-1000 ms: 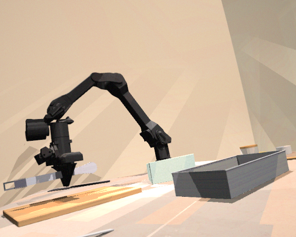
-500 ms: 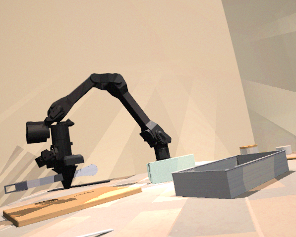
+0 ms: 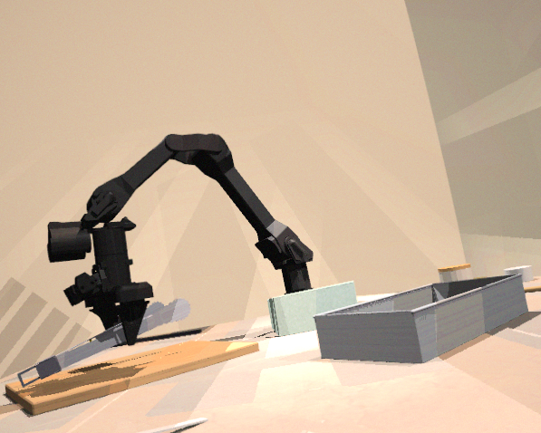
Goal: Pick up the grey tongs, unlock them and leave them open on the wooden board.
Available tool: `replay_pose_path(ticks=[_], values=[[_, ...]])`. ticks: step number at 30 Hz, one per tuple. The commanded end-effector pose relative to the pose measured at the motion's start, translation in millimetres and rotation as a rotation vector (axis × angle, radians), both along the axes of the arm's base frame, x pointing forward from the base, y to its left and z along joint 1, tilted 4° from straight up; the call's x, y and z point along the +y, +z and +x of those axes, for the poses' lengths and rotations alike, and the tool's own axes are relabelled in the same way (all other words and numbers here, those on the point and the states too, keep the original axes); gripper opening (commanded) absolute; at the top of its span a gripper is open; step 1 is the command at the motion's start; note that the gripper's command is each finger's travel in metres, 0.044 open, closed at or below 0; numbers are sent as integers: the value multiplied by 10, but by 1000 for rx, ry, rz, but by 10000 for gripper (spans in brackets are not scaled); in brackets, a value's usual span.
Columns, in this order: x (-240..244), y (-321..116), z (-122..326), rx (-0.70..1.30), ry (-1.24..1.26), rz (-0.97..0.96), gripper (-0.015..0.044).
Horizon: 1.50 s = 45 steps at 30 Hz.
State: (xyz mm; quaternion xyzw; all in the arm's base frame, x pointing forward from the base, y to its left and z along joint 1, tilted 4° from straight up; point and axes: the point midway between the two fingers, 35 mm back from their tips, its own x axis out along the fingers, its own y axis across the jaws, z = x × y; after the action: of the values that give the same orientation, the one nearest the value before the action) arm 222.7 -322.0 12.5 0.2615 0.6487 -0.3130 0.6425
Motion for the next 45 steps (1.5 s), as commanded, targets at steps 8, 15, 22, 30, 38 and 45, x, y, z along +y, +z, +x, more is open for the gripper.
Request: replay_pose_path(ticks=[8,15,22,30,38,45], values=[[285,202,426,-2,11,6,440],[1056,696,1117,-4,7,11,440],[1079,710,1131,-4,6,11,440],[1150,1215,1119,-11,27,10,440],[1150,1215,1119,-11,27,10,440],[1150,1215,1119,-11,27,10,440]])
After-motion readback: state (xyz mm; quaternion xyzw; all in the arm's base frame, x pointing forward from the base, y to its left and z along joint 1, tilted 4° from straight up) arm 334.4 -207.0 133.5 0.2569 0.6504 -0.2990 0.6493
